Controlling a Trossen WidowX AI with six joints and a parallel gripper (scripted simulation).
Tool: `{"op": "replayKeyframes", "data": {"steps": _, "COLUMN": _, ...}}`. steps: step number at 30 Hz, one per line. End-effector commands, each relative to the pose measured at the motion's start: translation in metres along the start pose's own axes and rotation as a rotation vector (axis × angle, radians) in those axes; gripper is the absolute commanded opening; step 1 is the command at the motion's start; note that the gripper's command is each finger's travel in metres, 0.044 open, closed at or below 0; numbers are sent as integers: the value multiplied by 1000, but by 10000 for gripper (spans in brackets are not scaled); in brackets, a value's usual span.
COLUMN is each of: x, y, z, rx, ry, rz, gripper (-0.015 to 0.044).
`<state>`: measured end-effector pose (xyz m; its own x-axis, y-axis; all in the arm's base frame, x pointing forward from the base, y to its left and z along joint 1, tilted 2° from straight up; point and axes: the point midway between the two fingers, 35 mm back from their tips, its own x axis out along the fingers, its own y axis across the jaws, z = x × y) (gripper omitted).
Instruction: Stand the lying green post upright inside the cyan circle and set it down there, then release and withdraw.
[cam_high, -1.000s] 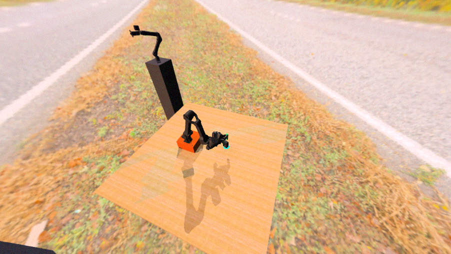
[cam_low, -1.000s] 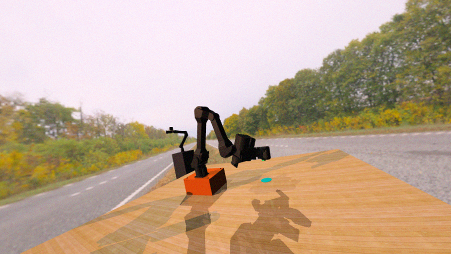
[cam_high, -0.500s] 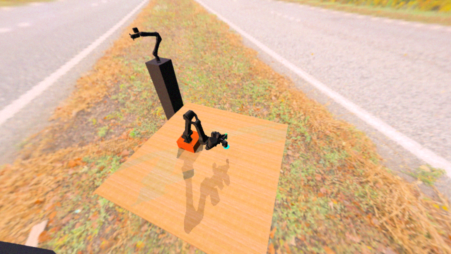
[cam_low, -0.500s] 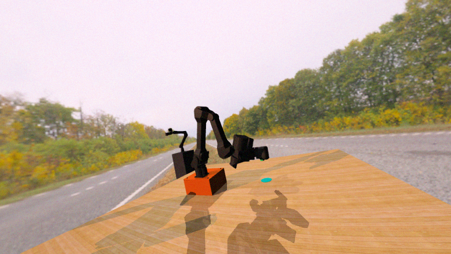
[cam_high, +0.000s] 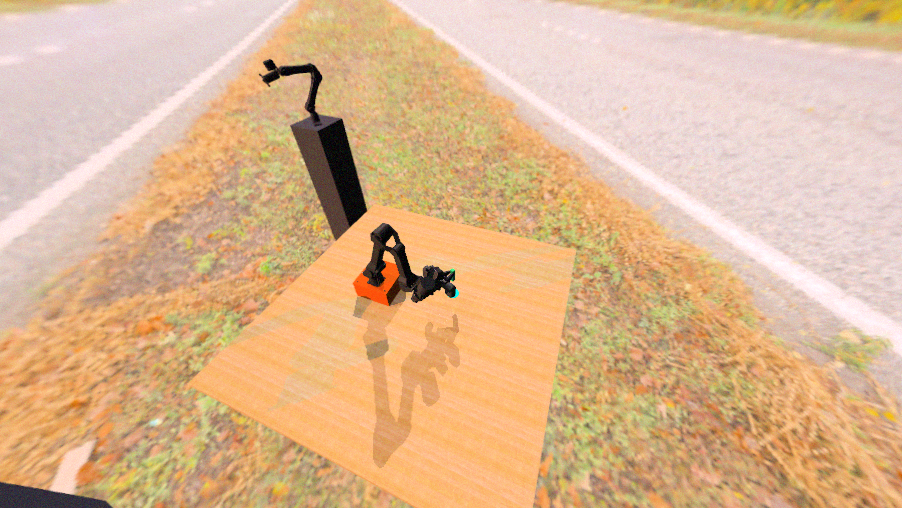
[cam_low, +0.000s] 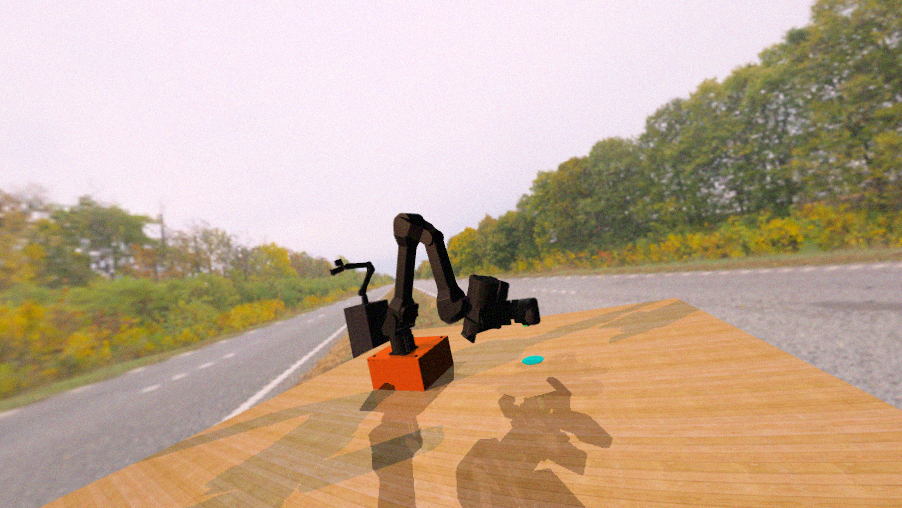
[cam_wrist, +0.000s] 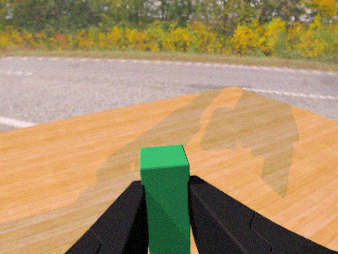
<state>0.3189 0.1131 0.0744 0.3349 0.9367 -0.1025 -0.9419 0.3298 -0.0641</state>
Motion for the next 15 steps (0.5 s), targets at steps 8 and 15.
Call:
{"op": "replayKeyframes", "data": {"steps": 8, "x": 3, "y": -1, "z": -30, "rx": 8, "ry": 0, "rz": 3, "gripper": 23}}
{"op": "replayKeyframes", "data": {"steps": 15, "x": 5, "y": 0, "z": -49, "rx": 8, "ry": 0, "rz": 3, "gripper": 23}}
